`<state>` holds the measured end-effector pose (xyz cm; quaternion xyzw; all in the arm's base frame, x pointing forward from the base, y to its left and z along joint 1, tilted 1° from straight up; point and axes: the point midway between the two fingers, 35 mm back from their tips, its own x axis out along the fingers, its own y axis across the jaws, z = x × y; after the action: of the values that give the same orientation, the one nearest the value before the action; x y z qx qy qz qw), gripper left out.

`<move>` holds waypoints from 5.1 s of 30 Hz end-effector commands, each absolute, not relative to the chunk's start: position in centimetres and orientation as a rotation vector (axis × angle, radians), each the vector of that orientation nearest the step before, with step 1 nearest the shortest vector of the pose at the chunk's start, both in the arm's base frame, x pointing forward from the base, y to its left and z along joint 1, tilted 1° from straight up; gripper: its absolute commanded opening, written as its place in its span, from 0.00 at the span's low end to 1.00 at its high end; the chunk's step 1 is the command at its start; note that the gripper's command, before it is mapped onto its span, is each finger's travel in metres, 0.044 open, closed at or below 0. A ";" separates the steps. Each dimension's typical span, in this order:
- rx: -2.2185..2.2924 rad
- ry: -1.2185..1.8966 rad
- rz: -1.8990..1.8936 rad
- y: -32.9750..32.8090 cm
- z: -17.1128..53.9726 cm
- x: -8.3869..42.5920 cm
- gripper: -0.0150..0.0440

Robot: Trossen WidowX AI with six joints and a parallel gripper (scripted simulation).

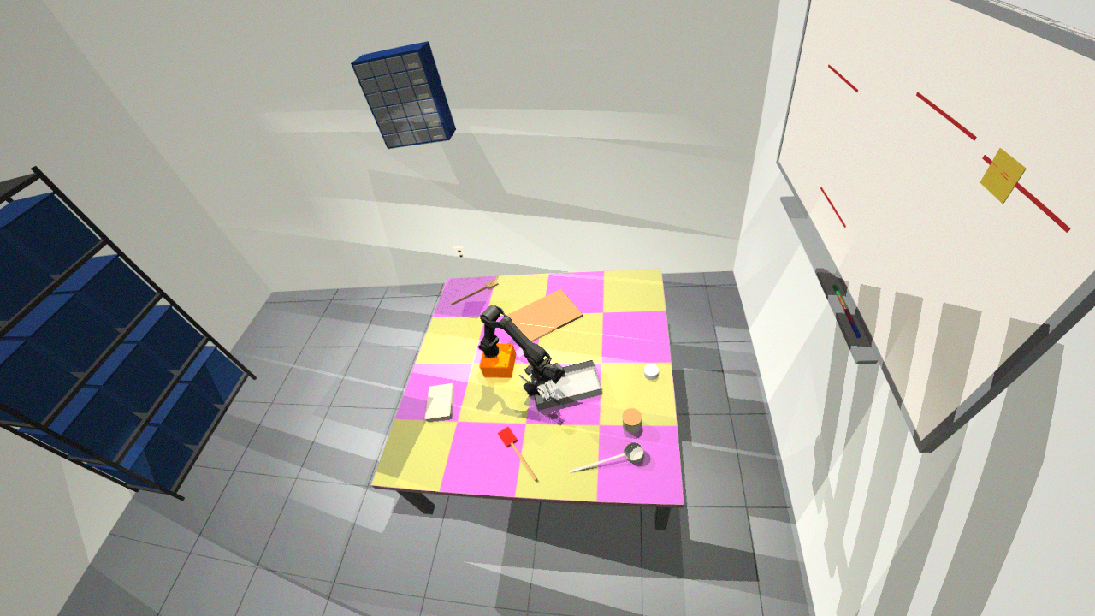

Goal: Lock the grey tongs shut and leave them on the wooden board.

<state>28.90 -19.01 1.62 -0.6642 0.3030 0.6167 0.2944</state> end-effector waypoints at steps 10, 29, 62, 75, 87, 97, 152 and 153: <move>-1.753 0.807 1.662 -18.7 -1.1 28.4 1.00; -1.762 0.805 1.648 -18.8 -0.9 28.6 0.72; -1.762 0.805 1.648 -18.8 -0.9 28.6 0.35; -1.762 0.805 1.648 -18.8 -0.9 28.6 0.00; -1.759 0.806 1.654 -19.0 5.7 29.0 0.00; -1.754 0.807 1.661 -18.5 11.8 28.2 0.00; -1.118 1.251 1.055 3.6 11.5 34.7 0.00; -1.104 1.258 1.042 4.1 11.5 34.7 0.00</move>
<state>34.58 2.49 11.35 -0.4817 0.5193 0.4587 0.5366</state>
